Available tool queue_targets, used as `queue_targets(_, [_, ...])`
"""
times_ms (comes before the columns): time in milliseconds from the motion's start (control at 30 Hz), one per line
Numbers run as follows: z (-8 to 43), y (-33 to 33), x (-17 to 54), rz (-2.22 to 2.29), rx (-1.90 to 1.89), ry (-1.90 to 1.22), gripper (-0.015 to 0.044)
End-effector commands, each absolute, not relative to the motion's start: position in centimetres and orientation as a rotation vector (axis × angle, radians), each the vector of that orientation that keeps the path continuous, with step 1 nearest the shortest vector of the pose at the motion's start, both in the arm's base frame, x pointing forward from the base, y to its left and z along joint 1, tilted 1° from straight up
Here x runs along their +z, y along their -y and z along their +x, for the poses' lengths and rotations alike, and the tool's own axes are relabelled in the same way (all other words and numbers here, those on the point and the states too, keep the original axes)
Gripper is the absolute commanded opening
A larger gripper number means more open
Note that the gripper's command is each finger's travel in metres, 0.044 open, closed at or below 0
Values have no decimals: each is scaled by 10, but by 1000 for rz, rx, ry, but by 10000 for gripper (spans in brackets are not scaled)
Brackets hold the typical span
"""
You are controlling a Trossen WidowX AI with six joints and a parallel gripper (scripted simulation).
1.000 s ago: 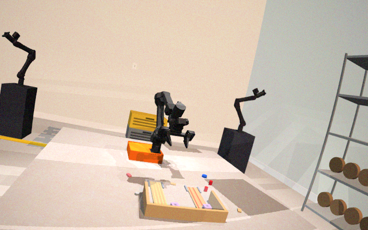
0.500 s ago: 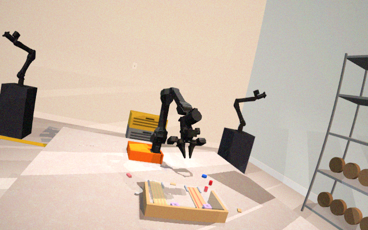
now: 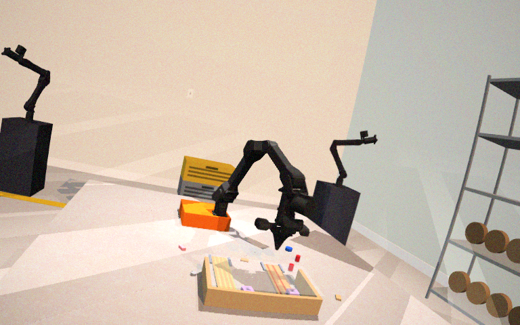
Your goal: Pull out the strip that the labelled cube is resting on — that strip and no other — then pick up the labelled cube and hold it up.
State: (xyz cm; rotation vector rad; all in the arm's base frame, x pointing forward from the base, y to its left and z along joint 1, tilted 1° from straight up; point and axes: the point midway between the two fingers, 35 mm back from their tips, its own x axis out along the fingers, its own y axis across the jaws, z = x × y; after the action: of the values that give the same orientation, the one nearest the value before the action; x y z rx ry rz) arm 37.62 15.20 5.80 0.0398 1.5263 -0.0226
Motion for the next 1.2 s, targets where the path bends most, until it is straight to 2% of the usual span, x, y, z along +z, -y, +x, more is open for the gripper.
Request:
queue_targets(0, [378, -154, 57, 47, -39, -1545, 0])
queue_targets(1167, [383, -155, 1, 47, -39, -1545, 0])
